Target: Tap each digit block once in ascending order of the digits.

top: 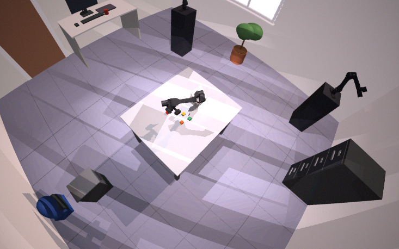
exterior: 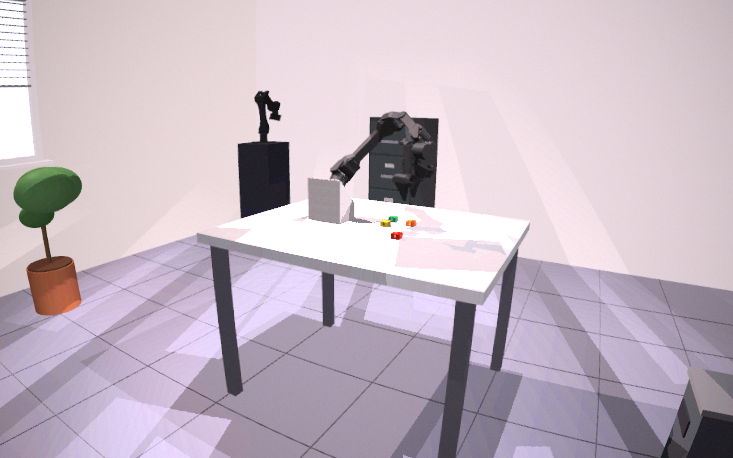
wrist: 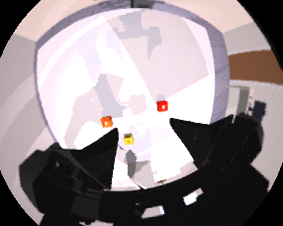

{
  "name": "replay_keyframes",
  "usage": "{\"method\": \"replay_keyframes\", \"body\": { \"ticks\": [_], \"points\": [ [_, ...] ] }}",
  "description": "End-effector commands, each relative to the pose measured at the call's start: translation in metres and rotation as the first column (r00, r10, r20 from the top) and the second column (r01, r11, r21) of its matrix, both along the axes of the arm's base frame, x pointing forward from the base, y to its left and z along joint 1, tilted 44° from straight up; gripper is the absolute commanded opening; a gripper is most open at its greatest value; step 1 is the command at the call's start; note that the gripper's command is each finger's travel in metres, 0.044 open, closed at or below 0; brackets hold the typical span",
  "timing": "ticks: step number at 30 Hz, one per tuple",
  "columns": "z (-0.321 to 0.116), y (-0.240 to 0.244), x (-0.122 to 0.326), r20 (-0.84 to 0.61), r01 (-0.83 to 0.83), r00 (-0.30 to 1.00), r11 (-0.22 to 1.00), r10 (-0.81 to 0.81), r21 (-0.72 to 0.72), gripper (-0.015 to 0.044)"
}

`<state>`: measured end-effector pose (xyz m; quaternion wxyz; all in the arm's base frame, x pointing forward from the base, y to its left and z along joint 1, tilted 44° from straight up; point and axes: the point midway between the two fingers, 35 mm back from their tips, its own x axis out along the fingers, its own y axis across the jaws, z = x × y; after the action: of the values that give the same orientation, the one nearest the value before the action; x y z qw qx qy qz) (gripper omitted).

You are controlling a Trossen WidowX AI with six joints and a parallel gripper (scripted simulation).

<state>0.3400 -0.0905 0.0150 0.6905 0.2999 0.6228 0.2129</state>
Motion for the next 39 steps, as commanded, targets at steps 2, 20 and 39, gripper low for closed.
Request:
{"method": "replay_keyframes", "body": {
  "ticks": [2,20,39],
  "points": [
    [-0.055,-0.051,-0.008,-0.006,-0.002,1.0,1.0,0.002,0.01,0.04],
    [-0.057,-0.053,-0.009,-0.005,-0.002,1.0,1.0,0.002,0.01,0.04],
    [0.021,0.044,-0.096,-0.011,-0.002,1.0,1.0,0.002,0.016,0.04]
  ]
}}
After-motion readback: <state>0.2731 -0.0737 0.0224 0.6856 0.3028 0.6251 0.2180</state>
